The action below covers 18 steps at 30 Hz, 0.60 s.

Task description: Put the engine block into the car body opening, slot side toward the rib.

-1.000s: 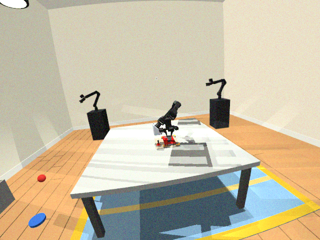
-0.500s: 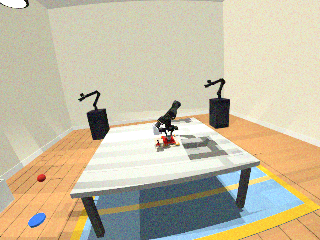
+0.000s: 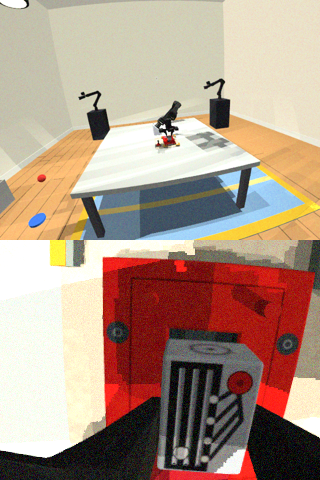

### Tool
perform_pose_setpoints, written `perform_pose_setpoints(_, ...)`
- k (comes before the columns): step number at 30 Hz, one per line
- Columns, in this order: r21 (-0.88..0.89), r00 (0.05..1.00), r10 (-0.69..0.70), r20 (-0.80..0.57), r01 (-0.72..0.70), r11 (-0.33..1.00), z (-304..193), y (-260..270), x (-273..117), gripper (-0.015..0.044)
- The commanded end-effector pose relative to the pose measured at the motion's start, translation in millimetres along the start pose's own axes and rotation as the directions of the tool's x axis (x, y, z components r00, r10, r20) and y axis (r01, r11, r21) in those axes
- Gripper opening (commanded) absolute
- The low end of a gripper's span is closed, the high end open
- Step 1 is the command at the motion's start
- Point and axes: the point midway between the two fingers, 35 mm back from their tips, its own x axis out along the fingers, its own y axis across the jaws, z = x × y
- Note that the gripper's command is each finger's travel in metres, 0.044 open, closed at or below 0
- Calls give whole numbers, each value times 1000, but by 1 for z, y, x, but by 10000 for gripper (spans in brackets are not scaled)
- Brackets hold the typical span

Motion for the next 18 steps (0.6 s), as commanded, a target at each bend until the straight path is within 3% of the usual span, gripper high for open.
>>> perform_pose_setpoints(1, -11, 1000, 6, 3, -6, 1000, 1, 1, 1, 158)
perform_pose_setpoints(18, 9, 1000, 6, 3, -6, 1000, 1, 1, 6, 158)
